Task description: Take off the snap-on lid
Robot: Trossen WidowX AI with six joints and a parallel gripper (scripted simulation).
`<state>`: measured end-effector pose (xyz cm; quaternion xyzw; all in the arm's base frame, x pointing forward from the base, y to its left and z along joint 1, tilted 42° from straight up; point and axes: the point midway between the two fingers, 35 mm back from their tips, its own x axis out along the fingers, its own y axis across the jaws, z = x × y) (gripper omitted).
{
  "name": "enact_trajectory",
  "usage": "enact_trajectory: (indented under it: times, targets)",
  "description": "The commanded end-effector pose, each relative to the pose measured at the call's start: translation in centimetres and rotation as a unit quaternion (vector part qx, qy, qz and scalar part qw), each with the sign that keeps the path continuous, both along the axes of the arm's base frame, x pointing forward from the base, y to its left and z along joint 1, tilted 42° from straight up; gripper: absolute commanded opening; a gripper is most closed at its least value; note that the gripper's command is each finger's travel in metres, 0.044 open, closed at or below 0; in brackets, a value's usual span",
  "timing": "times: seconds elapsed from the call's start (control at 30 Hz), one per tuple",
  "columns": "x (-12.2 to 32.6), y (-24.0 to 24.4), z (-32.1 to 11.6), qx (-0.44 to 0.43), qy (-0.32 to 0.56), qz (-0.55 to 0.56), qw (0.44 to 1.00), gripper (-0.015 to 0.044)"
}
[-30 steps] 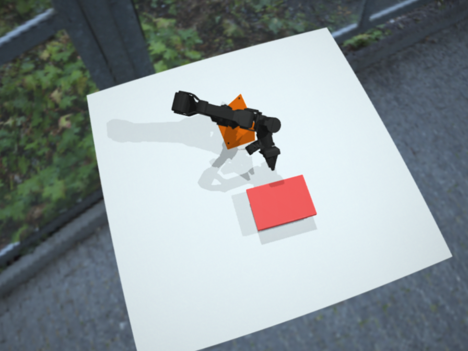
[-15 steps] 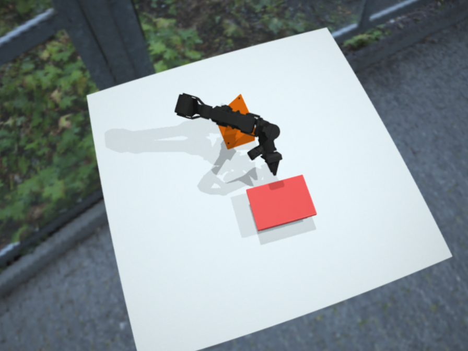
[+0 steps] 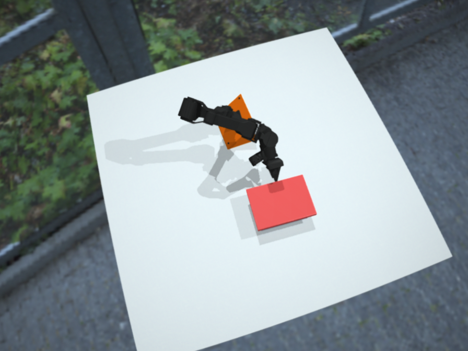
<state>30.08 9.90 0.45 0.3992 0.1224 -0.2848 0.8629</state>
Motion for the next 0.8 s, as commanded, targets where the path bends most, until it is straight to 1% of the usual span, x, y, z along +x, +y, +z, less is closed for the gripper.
enact_trajectory:
  times: [0.0,0.43,0.5,0.77]
  targets:
    - [0.5,-0.2,-0.3,-0.001,0.000,0.003,1.000,0.0235]
    - [2.0,-1.3,-0.8,-0.004,-0.006,0.004,1.000,0.0235]
    - [2.0,-1.3,-0.8,-0.004,-0.006,0.004,1.000,0.0183]
    - [2.0,-1.3,-0.8,-0.004,-0.006,0.004,1.000,0.0129]
